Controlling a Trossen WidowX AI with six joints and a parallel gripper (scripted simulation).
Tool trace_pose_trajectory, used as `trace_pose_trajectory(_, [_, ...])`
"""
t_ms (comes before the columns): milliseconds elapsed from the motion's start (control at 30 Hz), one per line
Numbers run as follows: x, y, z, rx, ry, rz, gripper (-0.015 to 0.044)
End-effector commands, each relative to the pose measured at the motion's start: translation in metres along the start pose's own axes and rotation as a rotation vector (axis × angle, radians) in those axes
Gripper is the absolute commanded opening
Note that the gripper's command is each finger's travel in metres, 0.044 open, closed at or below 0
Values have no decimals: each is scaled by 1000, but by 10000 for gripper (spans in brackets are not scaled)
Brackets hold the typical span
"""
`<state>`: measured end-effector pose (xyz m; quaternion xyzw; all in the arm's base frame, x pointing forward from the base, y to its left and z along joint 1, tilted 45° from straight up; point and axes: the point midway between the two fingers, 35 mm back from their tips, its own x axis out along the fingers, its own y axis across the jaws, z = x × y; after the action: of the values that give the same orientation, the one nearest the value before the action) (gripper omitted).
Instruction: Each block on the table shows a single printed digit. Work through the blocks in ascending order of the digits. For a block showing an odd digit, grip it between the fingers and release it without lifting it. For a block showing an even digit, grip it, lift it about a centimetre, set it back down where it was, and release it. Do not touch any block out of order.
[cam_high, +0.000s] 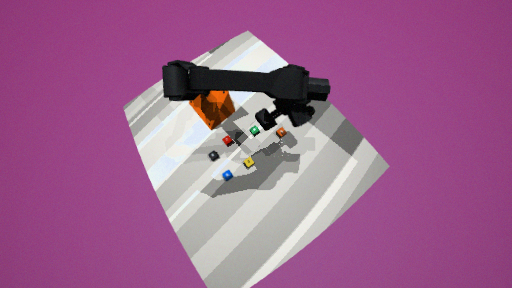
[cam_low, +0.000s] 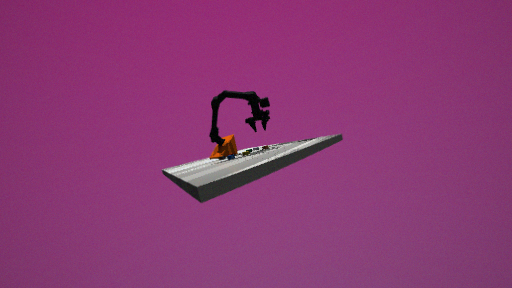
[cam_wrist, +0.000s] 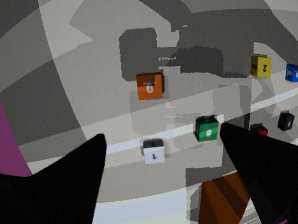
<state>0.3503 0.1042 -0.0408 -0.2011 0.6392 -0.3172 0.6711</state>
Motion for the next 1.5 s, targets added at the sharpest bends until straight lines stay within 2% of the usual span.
trace_pose_trajectory(0, [1,1,4,-23,0,-11,400])
trace_pose_trajectory(567, [1,-2,6,-23,0,-10,400])
trace_pose_trajectory(733, [-3,-84,34,-26,-1,-3,400])
trace_pose_trajectory(933, [-1,-177,43,-24,0,-19,400])
trace_pose_trajectory(1467, [-1,-180,43,-24,0,-20,400])
